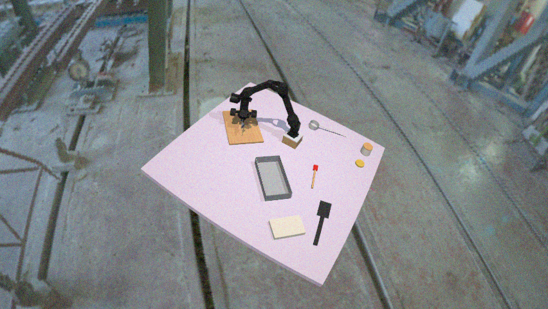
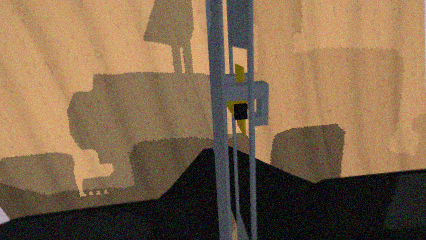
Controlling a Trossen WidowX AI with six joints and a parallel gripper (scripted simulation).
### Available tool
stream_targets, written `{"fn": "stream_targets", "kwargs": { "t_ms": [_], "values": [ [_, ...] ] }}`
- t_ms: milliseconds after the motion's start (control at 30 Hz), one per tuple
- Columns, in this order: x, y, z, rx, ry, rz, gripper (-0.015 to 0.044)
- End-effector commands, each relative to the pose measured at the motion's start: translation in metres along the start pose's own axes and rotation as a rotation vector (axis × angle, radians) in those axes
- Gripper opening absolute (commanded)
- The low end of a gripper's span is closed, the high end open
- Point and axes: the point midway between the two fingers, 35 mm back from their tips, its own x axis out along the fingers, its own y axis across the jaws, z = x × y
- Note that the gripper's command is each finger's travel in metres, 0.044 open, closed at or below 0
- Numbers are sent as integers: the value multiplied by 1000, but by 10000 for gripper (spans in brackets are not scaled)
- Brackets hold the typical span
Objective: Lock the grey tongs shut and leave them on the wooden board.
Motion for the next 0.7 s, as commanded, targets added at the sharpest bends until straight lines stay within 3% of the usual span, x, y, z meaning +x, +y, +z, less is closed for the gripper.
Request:
{"fn": "stream_targets", "kwargs": {
  "t_ms": [0, 567, 667],
  "values": [
    [0, 0, 0, 0, 0, -1, -19],
    [0, 0, 0, 0, 0, -1, 427],
    [0, 0, 0, 0, 0, -1, 440]
  ]
}}
